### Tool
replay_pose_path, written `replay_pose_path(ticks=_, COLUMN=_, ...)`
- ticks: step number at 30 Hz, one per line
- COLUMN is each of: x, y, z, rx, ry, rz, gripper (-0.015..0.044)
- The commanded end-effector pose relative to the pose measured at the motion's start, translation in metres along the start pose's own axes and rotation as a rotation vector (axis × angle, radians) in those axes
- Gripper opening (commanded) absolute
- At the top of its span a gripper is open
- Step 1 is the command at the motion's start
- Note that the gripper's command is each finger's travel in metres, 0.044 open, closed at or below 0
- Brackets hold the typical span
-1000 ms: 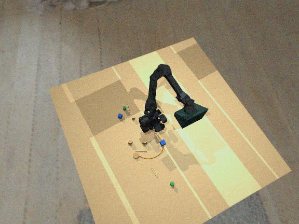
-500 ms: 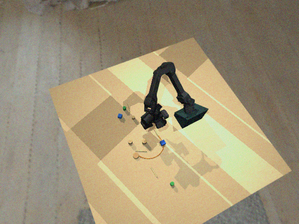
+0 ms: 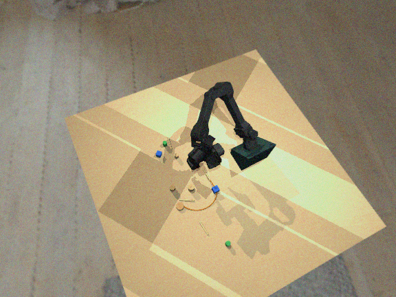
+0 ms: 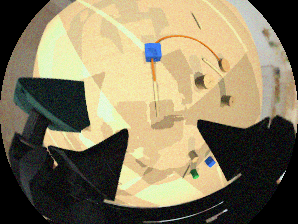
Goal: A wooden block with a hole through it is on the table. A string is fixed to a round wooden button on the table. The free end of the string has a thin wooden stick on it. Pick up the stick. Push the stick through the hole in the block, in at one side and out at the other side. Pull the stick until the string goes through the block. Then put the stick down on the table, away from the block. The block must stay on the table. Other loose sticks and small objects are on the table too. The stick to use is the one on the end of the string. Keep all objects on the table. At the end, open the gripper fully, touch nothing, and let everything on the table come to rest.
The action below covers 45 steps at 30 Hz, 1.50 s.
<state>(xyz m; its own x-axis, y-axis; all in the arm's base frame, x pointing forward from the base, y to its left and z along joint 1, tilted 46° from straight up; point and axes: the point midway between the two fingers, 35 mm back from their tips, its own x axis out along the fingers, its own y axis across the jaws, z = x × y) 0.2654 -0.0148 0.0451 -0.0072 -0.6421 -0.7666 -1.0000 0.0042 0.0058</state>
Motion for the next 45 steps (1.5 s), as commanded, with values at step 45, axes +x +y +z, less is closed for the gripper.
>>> replay_pose_path(ticks=45, x=-0.0036, y=0.0002, z=-0.0002, rx=0.001, ry=0.001, rz=0.0, gripper=0.044)
